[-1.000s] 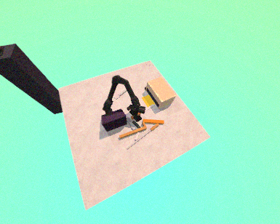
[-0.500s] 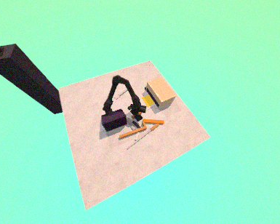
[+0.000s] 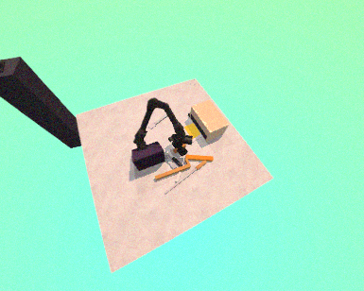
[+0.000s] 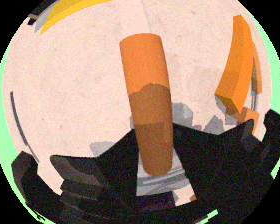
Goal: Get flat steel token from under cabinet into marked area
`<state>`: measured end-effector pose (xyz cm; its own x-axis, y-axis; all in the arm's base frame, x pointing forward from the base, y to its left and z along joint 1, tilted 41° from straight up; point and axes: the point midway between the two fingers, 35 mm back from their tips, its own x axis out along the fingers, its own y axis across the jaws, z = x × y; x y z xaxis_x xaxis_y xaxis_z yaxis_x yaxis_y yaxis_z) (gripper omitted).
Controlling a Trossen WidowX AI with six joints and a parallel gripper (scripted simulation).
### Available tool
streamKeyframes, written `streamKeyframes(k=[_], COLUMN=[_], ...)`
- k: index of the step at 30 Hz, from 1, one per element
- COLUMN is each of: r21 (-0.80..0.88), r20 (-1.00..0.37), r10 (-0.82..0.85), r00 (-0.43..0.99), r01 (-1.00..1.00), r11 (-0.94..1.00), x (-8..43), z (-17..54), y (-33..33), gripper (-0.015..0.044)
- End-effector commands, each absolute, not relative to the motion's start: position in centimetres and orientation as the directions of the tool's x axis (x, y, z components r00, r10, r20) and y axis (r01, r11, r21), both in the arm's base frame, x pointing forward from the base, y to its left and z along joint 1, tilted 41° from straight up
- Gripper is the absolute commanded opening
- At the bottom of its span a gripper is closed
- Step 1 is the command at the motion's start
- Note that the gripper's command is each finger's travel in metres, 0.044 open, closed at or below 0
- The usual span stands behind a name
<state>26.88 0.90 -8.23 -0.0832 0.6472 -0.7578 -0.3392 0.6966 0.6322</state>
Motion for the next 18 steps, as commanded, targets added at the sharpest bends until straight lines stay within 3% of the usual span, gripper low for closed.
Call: streamKeyframes(k=[1, 18], r21=[0.632, 0.632], r20=[-0.758, -0.757], r10=[0.647, 0.648], r00=[-0.082, -0.081], r01=[-0.338, -0.339], r11=[0.697, 0.697], x=[27.6, 29.8], z=[-8.1, -7.8], y=[1.1, 1.7], gripper=[0.0, 0.0])
